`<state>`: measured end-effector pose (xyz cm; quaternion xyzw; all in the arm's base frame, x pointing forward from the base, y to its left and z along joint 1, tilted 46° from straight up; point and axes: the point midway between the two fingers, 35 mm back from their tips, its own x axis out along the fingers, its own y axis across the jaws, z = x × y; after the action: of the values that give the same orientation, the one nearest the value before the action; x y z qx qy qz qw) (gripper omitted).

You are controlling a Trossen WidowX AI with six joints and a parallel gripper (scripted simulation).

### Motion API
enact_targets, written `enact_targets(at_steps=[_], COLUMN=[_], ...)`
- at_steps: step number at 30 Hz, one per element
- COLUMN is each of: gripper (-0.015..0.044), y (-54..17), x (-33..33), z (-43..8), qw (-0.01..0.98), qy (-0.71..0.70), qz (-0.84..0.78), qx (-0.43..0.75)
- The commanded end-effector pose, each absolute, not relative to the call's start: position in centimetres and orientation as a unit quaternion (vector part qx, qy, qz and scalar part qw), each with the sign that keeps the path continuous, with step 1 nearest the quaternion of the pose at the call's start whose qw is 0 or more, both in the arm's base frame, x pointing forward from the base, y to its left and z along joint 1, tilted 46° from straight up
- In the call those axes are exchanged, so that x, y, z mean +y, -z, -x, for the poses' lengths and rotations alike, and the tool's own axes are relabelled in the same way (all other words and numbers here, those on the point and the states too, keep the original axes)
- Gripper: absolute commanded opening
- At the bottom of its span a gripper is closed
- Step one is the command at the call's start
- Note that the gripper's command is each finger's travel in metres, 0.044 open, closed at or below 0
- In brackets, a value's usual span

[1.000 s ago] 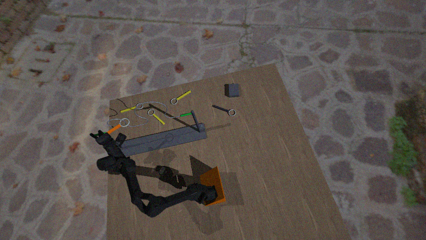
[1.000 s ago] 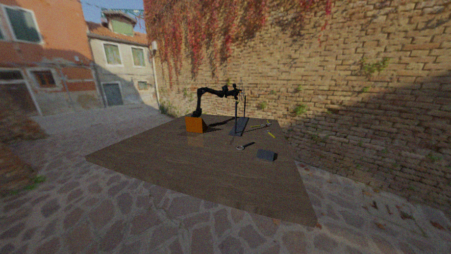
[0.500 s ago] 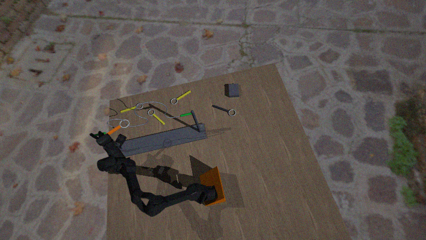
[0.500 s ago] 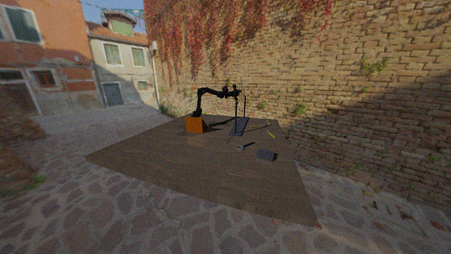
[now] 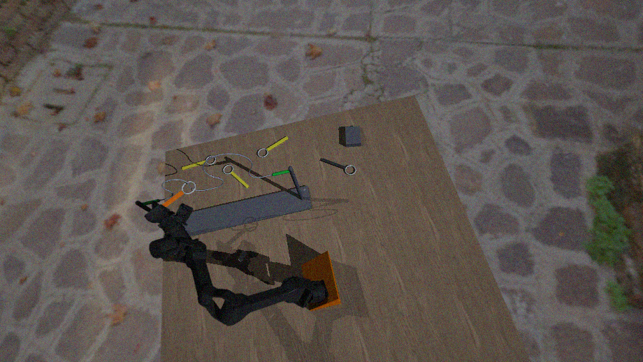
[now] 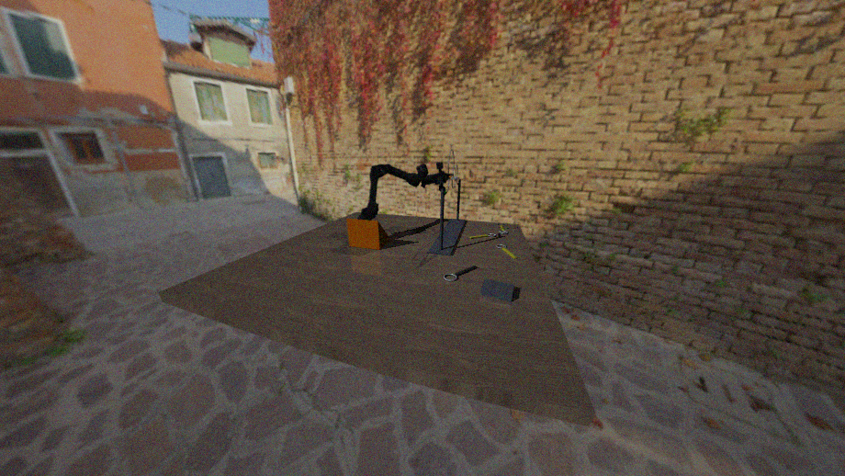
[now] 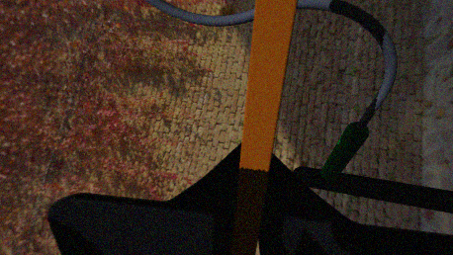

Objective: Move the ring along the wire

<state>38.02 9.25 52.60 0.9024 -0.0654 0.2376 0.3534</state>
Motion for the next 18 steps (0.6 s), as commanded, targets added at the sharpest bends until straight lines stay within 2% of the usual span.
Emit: enact_targets(at_steps=[1,18], gripper=[-0.015,-0.015], y=[-51.4,-48.8], x=[10.1,12.1], z=[-38.5,-39.0], qw=[0.381,0.479], qy=[-0.229,-0.213], qz=[-0.894,-0.851], qx=[-0.053,-0.02])
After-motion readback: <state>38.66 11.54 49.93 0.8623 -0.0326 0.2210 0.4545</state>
